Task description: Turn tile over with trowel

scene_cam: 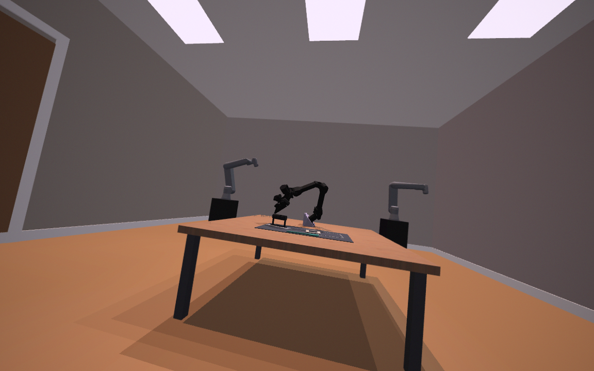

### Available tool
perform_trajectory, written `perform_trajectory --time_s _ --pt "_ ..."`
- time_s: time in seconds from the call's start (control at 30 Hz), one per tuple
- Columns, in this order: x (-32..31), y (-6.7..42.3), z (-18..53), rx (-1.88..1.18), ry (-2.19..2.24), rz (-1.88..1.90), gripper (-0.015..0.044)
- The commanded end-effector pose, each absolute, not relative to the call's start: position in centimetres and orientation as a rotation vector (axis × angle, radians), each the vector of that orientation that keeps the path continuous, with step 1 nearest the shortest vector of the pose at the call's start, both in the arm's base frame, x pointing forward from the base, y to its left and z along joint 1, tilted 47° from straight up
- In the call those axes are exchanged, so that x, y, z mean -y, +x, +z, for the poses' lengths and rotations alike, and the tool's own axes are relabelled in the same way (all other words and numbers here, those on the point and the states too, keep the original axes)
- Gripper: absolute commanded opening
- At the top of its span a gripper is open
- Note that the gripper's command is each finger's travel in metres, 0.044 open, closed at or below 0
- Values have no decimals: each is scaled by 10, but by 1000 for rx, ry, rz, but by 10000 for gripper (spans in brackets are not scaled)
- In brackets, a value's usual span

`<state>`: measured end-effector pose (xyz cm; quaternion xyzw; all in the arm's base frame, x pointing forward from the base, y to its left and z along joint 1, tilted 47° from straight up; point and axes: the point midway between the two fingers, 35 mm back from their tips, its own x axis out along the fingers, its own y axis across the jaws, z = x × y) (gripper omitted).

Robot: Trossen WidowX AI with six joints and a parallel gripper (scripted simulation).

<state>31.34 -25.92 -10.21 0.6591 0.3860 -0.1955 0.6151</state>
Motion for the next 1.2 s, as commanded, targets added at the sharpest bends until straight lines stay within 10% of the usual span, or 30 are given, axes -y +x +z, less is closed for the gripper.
perform_trajectory --time_s 0.0,1.17 --pt "257 309 -101 -832 1641 -514 300" --pt "205 293 -79 -505 2419 -736 300"
